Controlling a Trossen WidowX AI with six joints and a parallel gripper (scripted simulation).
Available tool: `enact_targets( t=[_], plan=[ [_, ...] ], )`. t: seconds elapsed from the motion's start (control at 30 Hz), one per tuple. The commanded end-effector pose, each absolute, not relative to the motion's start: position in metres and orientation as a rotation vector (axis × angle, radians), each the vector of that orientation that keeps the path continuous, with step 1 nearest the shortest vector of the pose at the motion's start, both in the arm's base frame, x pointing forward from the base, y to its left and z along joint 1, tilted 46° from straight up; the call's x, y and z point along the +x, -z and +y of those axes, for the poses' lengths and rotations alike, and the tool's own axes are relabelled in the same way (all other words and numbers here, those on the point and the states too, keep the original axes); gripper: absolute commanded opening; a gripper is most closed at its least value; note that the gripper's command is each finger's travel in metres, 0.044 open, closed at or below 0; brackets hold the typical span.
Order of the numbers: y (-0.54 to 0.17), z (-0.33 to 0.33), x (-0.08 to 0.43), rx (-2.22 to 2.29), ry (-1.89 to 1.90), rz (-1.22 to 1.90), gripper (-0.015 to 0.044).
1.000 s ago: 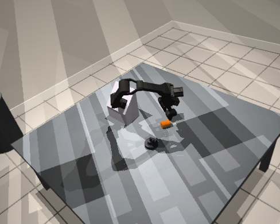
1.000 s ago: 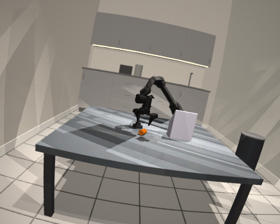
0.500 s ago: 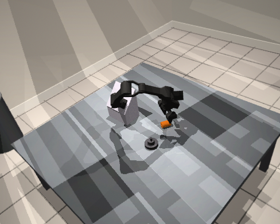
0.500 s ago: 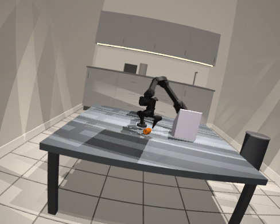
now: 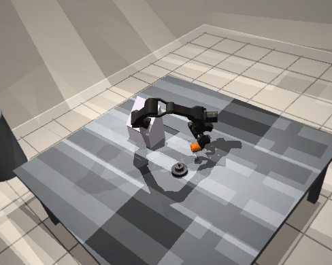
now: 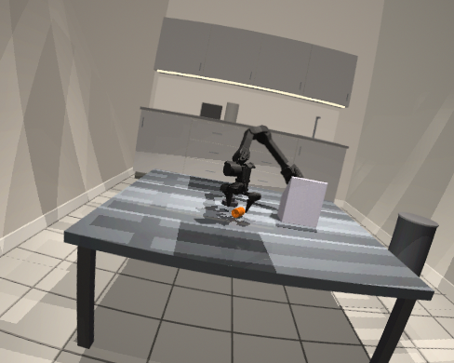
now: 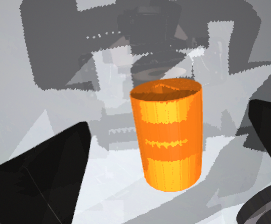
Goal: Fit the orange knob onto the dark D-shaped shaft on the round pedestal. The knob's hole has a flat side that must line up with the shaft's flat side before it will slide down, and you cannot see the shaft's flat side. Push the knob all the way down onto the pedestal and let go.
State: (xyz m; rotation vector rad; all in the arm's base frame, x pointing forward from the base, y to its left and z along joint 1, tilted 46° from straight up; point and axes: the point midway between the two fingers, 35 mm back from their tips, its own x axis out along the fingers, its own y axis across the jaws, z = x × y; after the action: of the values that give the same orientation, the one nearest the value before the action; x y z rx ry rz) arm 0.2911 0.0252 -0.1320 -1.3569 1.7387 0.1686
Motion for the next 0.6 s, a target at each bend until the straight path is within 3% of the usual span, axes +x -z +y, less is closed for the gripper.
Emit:
enact_targets(
  t=[0.0,0.37,0.57],
  plan=[
    [0.138,0.018,0.29,-1.366,-0.169,1.745,0.044],
    [0.148,0.006,0.289,-1.367,-0.167,1.746,0.044],
    [0.148,0.006,0.289,-1.367,-0.167,1.746,0.0282]
  ],
)
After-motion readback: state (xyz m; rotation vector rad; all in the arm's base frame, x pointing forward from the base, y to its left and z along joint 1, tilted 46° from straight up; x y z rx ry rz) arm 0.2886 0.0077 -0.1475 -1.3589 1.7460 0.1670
